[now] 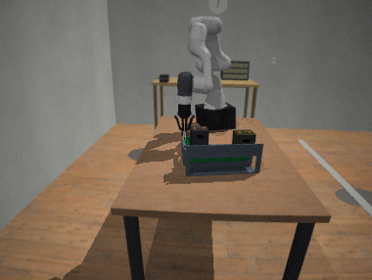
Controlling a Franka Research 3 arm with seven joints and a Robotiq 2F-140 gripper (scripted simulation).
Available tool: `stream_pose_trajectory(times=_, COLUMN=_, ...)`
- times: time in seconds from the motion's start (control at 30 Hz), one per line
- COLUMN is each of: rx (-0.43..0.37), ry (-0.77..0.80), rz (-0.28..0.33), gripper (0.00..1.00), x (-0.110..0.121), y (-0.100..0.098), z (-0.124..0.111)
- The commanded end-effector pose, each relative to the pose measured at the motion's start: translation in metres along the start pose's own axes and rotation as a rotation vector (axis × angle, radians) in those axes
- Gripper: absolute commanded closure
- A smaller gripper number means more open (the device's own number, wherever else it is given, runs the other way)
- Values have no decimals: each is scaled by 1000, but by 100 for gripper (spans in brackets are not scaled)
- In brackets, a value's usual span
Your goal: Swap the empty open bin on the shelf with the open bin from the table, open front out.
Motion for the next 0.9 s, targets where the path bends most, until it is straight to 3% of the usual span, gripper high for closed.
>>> stream_pose_trajectory(times=0.0, rx=-2, ry=-8, rz=3, gripper=100, x=-1, y=0, z=-1)
stream_pose_trajectory(times=0.5, rx=-2, ry=-8, rz=3, gripper=100, x=-1, y=-1, z=-1)
stream_pose_trajectory(times=0.87, rx=-2, ry=-8, rz=3, gripper=100, x=-1, y=-12, z=-1)
Point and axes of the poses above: the point where the finger pads meet when closed, its own y axis out along the fingers, its own x axis across the jaws, z = x × y, the point moved 3 cm from there along -y, back along the fingers, and after that the axes turned 6 degrees about -y, right-handed, at the moved point
